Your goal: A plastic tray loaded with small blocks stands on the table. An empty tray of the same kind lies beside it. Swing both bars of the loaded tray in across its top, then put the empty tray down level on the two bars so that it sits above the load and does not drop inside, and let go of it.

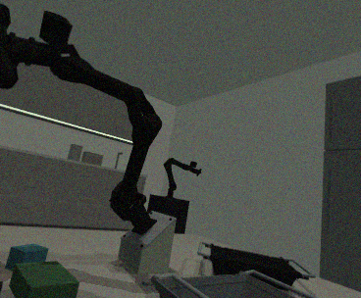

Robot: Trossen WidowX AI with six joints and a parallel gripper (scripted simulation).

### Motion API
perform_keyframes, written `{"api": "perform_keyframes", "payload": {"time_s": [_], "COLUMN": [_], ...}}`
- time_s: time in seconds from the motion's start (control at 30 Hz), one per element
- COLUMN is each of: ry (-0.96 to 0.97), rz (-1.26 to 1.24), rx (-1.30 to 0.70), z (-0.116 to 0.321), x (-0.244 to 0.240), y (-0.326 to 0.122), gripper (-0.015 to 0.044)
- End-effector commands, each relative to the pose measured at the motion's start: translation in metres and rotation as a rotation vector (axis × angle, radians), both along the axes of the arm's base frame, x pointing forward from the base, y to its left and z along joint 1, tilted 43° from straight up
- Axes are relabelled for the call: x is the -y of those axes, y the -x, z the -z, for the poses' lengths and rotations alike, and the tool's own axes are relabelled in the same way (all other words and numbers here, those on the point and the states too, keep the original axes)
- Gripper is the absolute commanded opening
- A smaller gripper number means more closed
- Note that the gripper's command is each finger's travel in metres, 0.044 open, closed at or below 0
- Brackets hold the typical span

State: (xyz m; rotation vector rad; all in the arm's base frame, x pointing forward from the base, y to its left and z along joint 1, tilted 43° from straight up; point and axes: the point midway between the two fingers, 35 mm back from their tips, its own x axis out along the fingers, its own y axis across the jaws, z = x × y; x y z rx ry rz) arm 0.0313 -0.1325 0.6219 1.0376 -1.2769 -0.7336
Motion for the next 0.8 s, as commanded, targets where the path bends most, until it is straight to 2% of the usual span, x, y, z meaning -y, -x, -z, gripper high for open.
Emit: {"api": "perform_keyframes", "payload": {"time_s": [0.0, 0.37, 0.77], "ry": [0.000, 0.000, 0.000], "rz": [0.000, 0.000, 0.000], "rx": [0.000, 0.000, 0.000], "z": [0.0000, 0.0000, 0.0000], "x": [0.0000, 0.0000, 0.0000], "y": [0.0000, 0.0000, 0.0000], "gripper": [0.0374, 0.0085, 0.0085]}}
